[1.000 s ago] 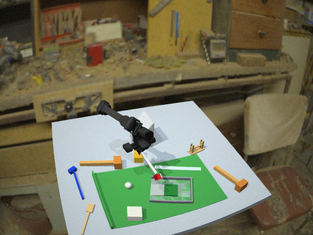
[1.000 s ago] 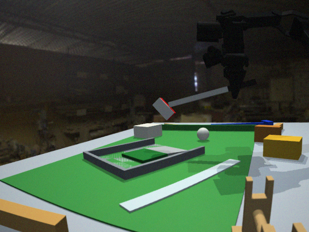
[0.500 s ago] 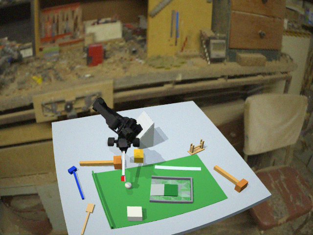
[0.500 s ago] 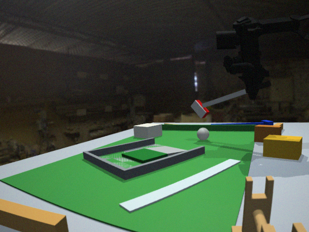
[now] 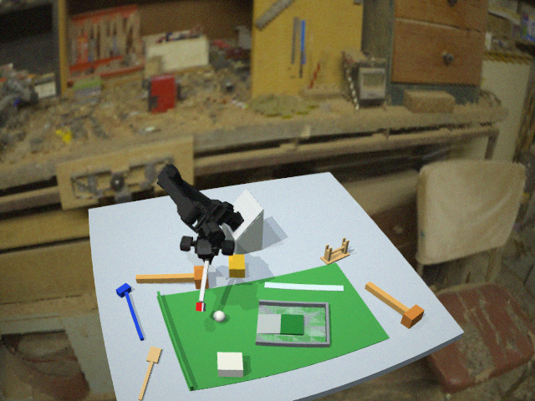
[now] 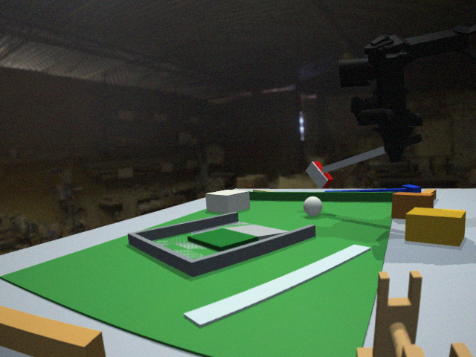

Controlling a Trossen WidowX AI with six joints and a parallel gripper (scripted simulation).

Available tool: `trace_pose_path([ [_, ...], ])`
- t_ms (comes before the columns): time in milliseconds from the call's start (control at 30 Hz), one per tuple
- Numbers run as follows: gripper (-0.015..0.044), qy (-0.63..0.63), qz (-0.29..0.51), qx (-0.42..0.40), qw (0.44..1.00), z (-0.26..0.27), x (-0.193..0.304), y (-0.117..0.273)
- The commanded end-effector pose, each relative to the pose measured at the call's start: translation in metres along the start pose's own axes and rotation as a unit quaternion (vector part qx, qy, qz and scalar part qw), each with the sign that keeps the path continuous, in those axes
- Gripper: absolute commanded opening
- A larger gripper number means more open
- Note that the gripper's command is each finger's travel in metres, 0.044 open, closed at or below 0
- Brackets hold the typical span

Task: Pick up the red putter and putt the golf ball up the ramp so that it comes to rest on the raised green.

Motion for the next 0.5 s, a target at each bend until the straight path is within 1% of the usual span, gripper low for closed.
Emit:
trace_pose_path([
  [0,0.0000,0.000,-0.003,0.003,1.000,-0.002,0.001,-0.016],
  [467,0.0000,0.000,-0.003,0.003,1.000,-0.002,0.001,-0.035],
])
Point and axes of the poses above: the point midway between the two fingers, 35 mm back from their tips, its own y axis back along the fingers, its own z axis across the jaws, x = y × z, the point moved 2 cm from there along y, back along the fingers, and after that the axes turned 5 degrees about y, right-handed, at the moved point
